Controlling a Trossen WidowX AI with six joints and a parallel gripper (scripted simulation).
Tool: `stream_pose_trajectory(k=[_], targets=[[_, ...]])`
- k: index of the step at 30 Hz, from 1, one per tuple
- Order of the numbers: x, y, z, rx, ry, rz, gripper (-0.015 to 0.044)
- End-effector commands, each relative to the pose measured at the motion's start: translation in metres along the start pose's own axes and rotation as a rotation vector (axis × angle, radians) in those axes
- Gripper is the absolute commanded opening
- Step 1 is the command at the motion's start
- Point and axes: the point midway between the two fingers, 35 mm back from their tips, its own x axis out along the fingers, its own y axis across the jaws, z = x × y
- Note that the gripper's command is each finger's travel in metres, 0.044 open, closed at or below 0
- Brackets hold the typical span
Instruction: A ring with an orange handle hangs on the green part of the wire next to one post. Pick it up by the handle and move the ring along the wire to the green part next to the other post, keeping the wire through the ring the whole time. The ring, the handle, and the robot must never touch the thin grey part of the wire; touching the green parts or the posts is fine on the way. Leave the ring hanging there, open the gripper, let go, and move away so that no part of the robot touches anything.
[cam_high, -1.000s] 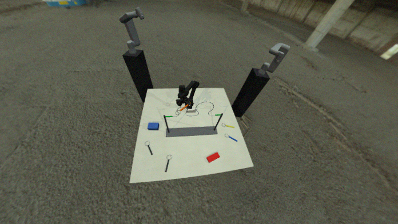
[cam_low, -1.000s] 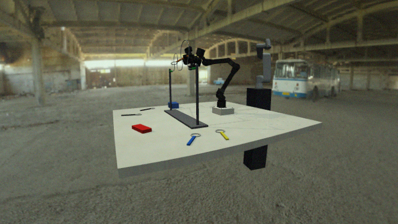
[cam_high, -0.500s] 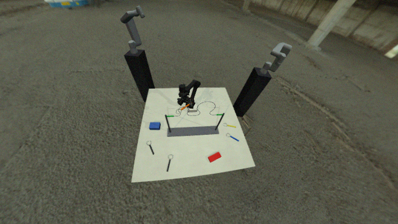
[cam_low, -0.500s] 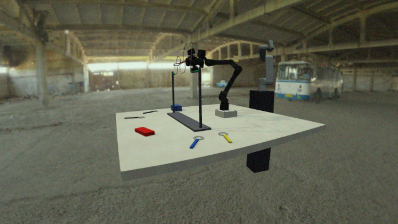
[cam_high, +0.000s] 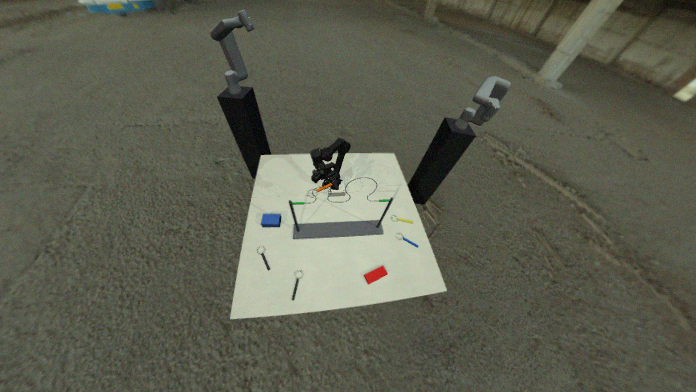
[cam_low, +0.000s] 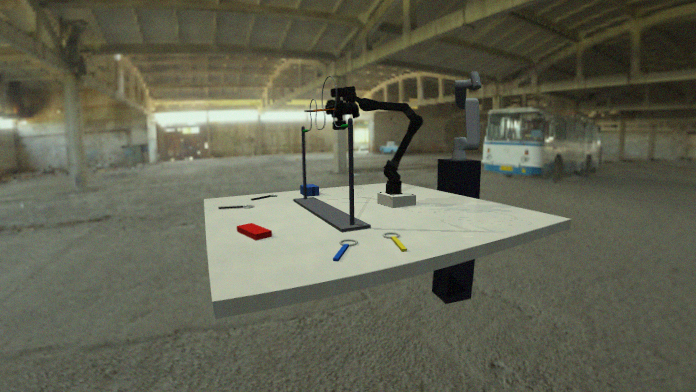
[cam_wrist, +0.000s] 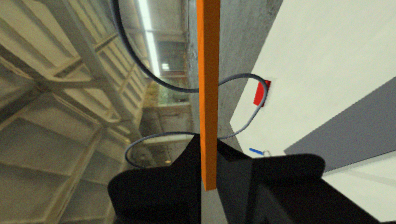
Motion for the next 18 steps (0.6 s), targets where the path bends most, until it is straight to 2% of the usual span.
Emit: stream_pose_trajectory(k=[1,18], targets=[[0.000,-0.003,0.001,-0.068,-0.007,-0.037,-0.0150],[-0.001,-0.024,0.005,-0.377,-0.033,-0.230,-0.0150]])
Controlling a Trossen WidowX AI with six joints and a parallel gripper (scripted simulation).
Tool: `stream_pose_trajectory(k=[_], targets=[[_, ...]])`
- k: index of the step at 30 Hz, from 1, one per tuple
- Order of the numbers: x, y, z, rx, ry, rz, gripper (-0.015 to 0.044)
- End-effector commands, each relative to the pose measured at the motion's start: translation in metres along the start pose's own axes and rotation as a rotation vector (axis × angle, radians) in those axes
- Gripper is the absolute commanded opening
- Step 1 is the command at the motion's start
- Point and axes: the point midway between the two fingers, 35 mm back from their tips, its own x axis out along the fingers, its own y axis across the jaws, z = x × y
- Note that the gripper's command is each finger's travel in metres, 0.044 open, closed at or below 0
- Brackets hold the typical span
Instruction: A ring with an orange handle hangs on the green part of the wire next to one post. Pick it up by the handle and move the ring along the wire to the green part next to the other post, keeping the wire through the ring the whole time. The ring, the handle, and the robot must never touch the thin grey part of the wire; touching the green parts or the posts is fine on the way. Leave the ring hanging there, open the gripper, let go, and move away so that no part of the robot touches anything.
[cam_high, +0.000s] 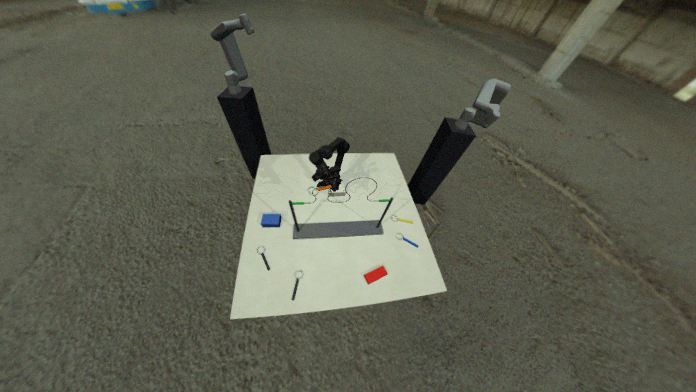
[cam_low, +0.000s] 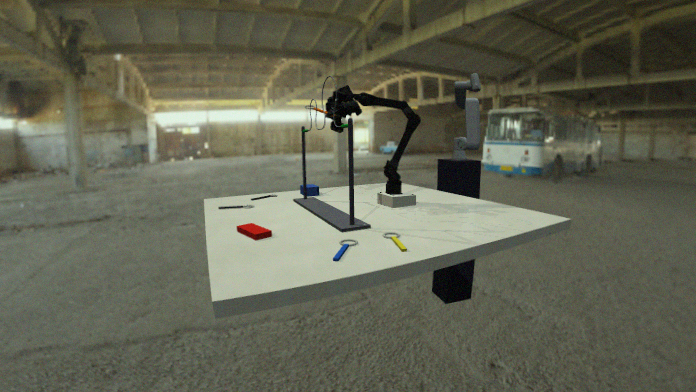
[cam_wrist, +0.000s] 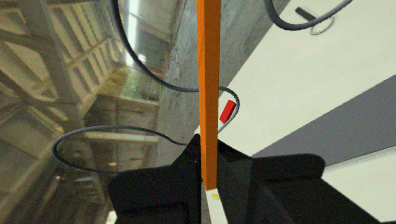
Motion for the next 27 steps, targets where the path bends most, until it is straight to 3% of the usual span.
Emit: stream_pose_trajectory(k=[1,27], targets=[[0.000,-0.003,0.001,-0.069,-0.008,-0.040,-0.0150],[-0.003,-0.036,0.011,-0.557,-0.059,-0.347,-0.0150]])
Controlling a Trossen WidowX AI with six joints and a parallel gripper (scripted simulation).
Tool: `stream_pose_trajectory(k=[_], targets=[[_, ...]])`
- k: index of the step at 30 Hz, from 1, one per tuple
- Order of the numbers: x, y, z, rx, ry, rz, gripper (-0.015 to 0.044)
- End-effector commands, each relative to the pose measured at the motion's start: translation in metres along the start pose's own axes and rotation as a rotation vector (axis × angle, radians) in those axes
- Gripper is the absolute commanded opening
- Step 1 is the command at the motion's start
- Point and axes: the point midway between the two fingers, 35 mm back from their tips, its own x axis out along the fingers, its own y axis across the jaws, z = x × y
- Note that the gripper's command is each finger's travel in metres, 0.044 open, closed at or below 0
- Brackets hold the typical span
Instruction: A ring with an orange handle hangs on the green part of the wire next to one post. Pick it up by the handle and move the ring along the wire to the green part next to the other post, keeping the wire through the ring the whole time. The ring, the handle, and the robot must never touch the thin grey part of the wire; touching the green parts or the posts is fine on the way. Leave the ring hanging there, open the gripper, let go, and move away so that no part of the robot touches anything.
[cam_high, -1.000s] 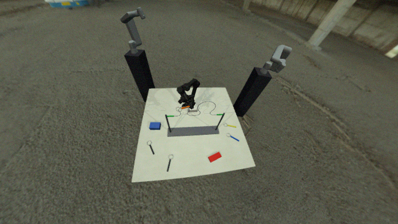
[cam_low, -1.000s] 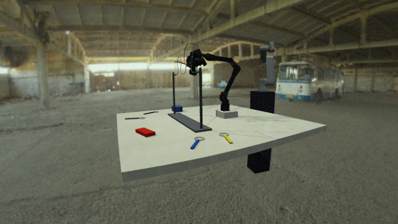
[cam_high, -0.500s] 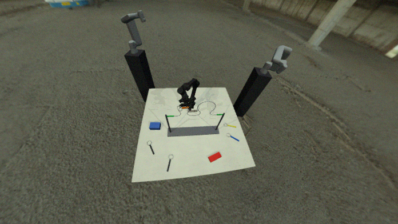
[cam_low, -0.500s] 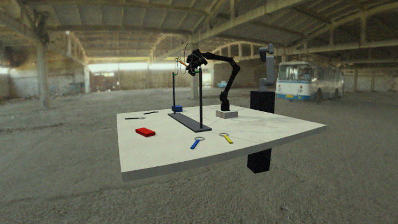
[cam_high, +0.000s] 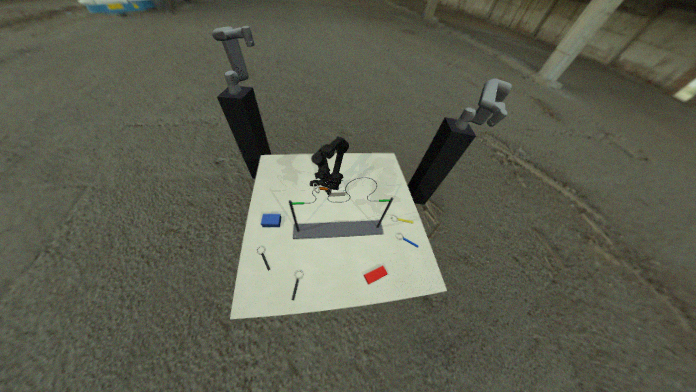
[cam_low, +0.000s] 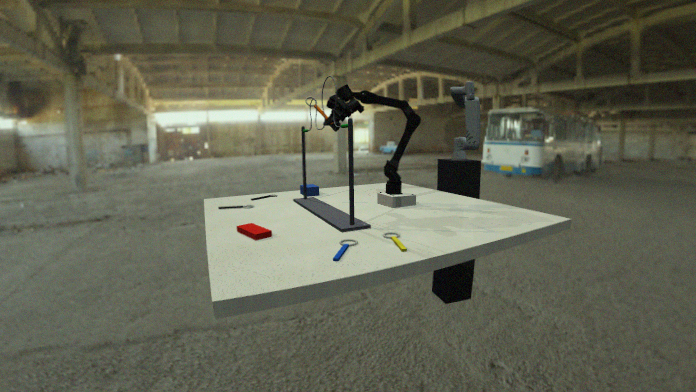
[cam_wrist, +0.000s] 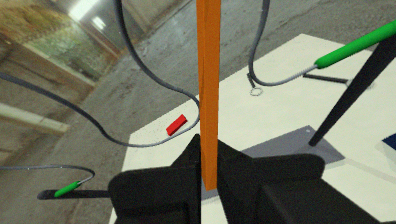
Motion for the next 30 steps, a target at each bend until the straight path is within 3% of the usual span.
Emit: stream_pose_trajectory(k=[1,30], targets=[[0.001,-0.005,0.000,-0.066,-0.007,-0.041,-0.0150],[-0.002,-0.041,0.012,-0.599,-0.074,-0.357,-0.0150]])
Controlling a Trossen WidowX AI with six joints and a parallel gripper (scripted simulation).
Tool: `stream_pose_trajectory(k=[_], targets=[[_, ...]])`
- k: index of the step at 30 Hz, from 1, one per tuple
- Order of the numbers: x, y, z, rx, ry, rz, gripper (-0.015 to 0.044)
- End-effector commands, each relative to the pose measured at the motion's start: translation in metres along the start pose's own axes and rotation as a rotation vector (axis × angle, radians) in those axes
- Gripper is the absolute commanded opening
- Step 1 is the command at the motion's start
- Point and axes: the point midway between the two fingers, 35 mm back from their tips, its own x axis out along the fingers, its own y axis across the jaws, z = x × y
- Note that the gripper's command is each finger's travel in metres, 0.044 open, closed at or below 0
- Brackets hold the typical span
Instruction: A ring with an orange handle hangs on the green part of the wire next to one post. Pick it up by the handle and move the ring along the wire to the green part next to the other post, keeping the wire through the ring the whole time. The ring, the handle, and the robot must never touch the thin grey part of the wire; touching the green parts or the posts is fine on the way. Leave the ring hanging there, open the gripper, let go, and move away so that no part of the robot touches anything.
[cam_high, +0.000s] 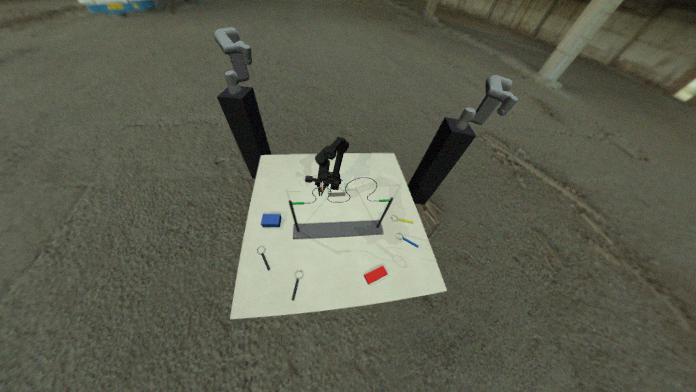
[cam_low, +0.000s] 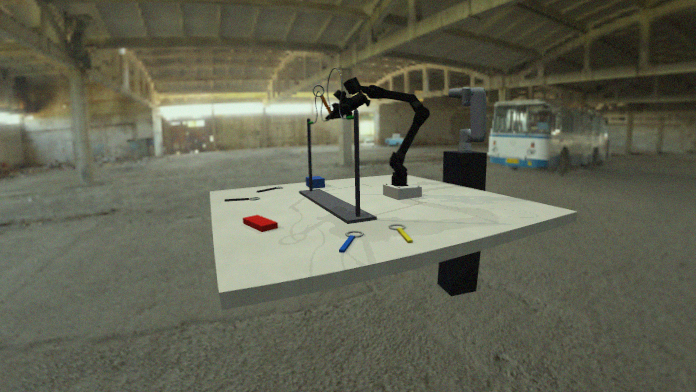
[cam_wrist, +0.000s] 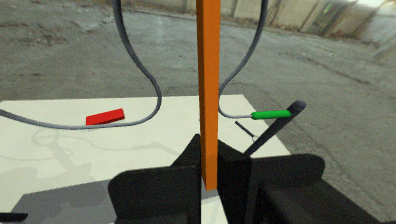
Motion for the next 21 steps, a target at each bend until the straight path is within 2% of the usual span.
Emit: stream_pose_trajectory(k=[1,21], targets=[[0.001,-0.005,-0.001,-0.065,-0.006,-0.040,-0.0150],[0.000,-0.031,0.005,-0.434,-0.054,-0.253,-0.0150]])
